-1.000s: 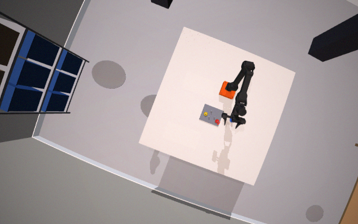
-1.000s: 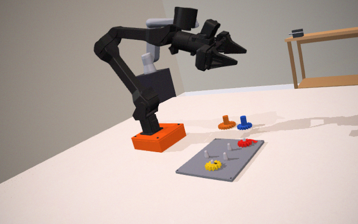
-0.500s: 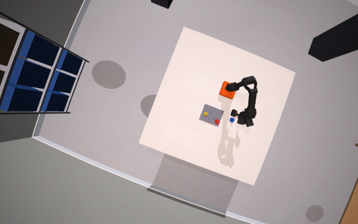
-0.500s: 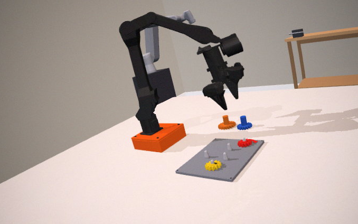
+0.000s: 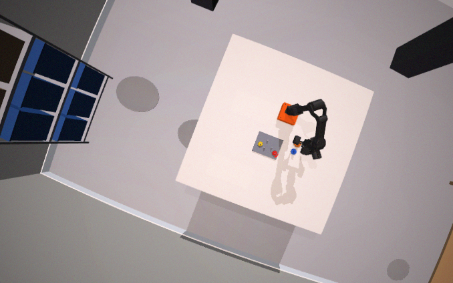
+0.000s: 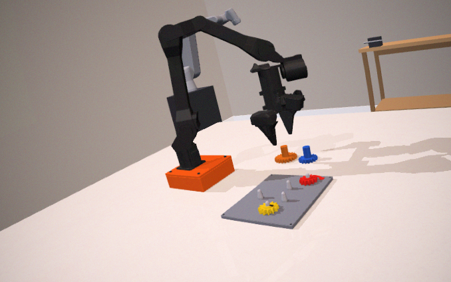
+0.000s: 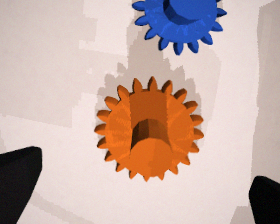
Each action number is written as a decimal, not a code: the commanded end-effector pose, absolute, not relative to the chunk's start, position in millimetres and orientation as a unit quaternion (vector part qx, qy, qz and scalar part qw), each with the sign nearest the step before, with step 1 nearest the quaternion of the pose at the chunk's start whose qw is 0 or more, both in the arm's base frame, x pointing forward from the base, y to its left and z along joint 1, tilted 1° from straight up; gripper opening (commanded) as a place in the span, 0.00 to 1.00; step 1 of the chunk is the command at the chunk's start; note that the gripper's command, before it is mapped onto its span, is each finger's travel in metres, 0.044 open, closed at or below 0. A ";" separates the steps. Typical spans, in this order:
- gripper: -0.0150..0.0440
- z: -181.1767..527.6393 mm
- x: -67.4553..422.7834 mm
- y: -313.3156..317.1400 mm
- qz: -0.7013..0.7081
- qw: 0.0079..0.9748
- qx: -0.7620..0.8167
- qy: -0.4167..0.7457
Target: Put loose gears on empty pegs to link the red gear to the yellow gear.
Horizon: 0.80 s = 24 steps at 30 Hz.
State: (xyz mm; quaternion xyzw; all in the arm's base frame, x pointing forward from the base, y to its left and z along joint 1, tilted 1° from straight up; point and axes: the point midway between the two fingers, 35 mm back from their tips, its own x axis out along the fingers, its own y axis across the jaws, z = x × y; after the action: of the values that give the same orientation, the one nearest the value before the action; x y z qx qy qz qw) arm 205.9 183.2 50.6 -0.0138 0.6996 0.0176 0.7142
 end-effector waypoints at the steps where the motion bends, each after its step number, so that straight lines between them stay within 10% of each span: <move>1: 1.00 44.6 204.8 182.9 0.015 0.713 -0.013 0.701; 24: 0.91 18.4 204.9 182.5 0.015 0.712 -0.013 0.701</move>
State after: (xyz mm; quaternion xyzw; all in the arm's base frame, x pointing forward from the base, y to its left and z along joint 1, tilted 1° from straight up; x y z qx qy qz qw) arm 205.0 182.5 19.5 -0.0151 0.7010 0.0163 0.7128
